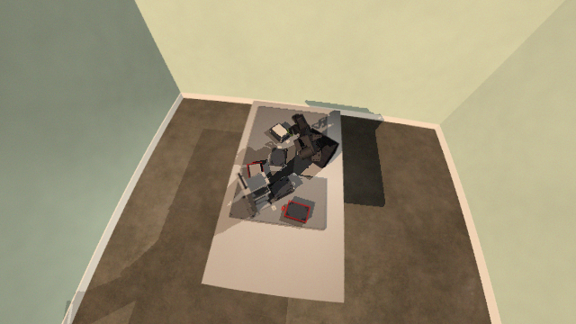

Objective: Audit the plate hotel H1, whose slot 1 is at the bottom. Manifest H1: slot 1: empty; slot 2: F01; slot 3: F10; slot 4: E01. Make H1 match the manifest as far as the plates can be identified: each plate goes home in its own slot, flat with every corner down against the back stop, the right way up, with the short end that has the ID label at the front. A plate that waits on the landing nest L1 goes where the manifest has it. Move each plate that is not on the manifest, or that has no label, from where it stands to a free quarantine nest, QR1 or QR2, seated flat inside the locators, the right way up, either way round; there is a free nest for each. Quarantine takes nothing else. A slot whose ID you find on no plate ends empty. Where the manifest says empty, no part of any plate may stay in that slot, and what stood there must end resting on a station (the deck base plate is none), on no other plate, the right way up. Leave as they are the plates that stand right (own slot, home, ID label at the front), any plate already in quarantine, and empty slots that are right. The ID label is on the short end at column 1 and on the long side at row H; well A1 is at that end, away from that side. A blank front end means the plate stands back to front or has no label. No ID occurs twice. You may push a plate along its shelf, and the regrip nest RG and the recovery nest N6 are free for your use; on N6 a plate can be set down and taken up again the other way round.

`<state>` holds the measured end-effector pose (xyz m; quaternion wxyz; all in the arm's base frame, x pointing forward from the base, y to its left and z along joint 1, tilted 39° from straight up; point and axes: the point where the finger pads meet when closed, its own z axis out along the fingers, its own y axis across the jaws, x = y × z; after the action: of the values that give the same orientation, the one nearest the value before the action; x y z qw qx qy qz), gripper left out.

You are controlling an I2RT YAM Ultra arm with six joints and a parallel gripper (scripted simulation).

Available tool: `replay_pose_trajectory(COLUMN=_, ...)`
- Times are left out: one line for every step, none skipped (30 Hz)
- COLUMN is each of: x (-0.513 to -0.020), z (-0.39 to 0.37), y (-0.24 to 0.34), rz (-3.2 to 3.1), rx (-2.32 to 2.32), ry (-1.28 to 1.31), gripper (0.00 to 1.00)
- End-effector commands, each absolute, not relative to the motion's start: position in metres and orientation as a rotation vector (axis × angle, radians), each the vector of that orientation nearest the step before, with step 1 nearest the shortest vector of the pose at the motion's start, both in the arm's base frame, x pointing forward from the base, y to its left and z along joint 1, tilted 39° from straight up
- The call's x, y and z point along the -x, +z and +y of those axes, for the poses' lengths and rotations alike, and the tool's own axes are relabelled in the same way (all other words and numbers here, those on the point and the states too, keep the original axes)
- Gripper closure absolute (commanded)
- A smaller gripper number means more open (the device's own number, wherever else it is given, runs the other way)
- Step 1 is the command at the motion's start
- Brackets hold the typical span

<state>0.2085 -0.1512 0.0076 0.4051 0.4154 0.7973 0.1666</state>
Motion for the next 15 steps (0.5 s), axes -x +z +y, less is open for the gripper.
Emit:
replay_pose_trajectory(x=-0.206, z=-0.157, y=0.021, rz=2.02, rx=-1.035, ry=0.429, gripper=0.0)
replay_pose_trajectory(x=-0.205, z=-0.159, y=0.023, rz=2.02, rx=-1.035, ry=0.429, gripper=0.0)
replay_pose_trajectory(x=-0.205, z=-0.159, y=0.023, rz=2.02, rx=-1.035, ry=0.429, gripper=0.0)
replay_pose_trajectory(x=-0.205, z=-0.159, y=0.023, rz=2.02, rx=-1.035, ry=0.429, gripper=0.0)
replay_pose_trajectory(x=-0.204, z=-0.16, y=0.025, rz=2.02, rx=-1.036, ry=0.428, gripper=0.0)
replay_pose_trajectory(x=-0.203, z=-0.162, y=0.027, rz=2.02, rx=-1.036, ry=0.428, gripper=0.0)
replay_pose_trajectory(x=-0.202, z=-0.163, y=0.029, rz=2.02, rx=-1.036, ry=0.428, gripper=0.0)
replay_pose_trajectory(x=-0.201, z=-0.164, y=0.031, rz=2.021, rx=-1.036, ry=0.428, gripper=0.0)
replay_pose_trajectory(x=-0.2, z=-0.166, y=0.033, rz=2.021, rx=-1.036, ry=0.427, gripper=0.0)
replay_pose_trajectory(x=-0.199, z=-0.167, y=0.035, rz=2.021, rx=-1.036, ry=0.427, gripper=0.0)
replay_pose_trajectory(x=-0.198, z=-0.168, y=0.038, rz=2.021, rx=-1.036, ry=0.427, gripper=0.0)
replay_pose_trajectory(x=-0.197, z=-0.17, y=0.04, rz=2.021, rx=-1.036, ry=0.427, gripper=0.0)
replay_pose_trajectory(x=-0.197, z=-0.171, y=0.042, rz=2.021, rx=-1.036, ry=0.426, gripper=0.0)
replay_pose_trajectory(x=-0.196, z=-0.173, y=0.044, rz=2.022, rx=-1.036, ry=0.426, gripper=0.0)
replay_pose_trajectory(x=-0.195, z=-0.174, y=0.046, rz=2.022, rx=-1.036, ry=0.426, gripper=0.0)
